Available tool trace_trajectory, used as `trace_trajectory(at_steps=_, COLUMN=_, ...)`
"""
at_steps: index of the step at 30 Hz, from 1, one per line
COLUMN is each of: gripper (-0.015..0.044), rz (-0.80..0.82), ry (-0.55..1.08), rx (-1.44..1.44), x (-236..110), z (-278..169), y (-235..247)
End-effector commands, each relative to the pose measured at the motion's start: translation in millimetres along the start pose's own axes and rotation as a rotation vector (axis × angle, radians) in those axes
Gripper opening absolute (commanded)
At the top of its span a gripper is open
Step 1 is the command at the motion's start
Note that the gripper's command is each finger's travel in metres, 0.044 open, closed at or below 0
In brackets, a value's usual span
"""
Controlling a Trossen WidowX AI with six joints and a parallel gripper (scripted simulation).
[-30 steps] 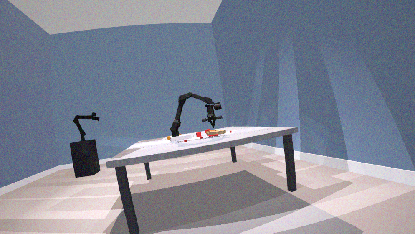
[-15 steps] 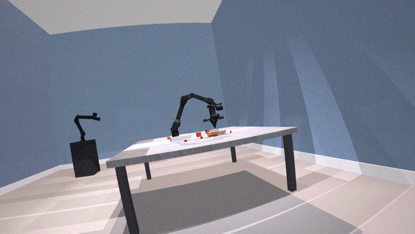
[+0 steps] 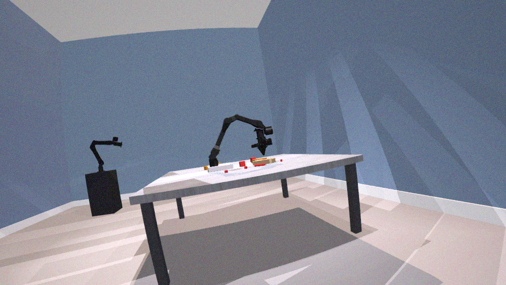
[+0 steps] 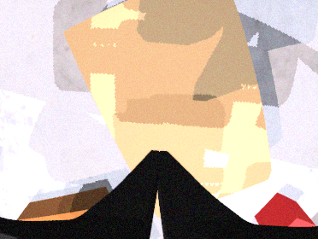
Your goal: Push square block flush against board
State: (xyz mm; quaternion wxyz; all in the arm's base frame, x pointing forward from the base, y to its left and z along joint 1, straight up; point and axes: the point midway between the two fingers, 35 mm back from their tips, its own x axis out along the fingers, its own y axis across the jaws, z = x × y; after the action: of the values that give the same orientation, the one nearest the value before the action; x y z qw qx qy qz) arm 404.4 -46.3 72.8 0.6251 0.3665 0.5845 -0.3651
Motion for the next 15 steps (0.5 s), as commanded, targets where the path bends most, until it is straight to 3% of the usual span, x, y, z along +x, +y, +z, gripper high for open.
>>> trace_trajectory(at_steps=1, gripper=0.0000, rz=0.002, ry=-0.002, rx=-0.118, x=1.3, z=-12.6, y=14.1)
trace_trajectory(at_steps=15, gripper=0.0000, rz=0.013, ry=0.002, rx=-0.534, x=-1.4, z=-50.3, y=51.8)
